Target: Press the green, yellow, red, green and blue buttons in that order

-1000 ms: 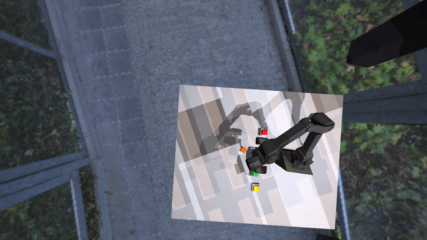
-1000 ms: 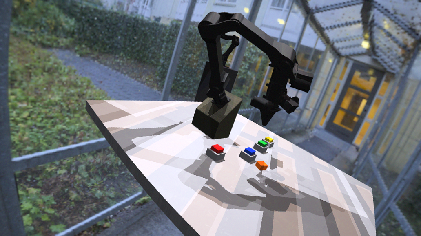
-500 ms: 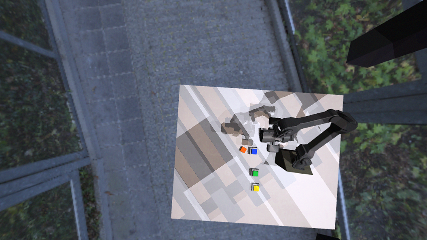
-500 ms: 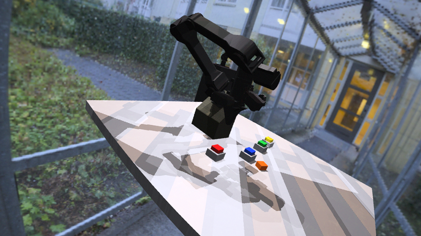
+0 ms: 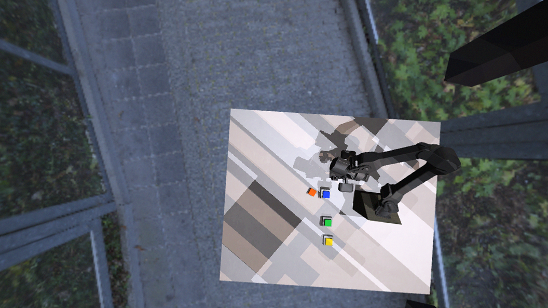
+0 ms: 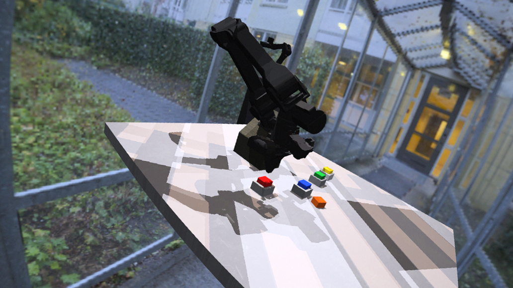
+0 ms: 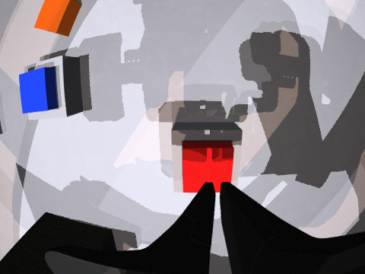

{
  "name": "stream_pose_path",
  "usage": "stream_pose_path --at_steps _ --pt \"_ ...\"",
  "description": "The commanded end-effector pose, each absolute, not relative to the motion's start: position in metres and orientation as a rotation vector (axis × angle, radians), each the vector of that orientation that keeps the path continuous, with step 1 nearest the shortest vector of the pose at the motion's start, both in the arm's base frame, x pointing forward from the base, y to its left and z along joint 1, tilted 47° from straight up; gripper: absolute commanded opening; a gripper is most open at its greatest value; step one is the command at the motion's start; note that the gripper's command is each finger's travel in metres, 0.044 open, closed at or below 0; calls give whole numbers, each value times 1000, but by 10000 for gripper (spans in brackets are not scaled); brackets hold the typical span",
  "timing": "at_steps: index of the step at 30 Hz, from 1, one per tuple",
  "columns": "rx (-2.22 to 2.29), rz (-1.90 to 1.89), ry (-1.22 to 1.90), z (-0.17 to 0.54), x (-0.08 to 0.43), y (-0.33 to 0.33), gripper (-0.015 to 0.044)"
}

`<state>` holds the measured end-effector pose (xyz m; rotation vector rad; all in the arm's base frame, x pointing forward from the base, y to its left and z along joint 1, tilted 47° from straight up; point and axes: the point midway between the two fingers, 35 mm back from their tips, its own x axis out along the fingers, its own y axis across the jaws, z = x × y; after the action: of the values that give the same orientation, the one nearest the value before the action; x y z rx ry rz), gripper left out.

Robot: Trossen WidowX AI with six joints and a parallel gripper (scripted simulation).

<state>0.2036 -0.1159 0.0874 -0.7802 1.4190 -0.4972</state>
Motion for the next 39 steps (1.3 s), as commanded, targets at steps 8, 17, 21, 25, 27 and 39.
stream_pose_path --at_steps 8,17,21,25,27,39 --pt "-784 -489 1428 73 204 -127 20" --pt "-786 -490 1428 65 204 -137 20" --pt "-786 -490 1428 64 204 -138 20" --pt "-786 -490 1428 64 204 -138 20" --pt "-786 -490 1428 64 204 -138 20" --pt "-782 -498 1419 68 206 -137 20"
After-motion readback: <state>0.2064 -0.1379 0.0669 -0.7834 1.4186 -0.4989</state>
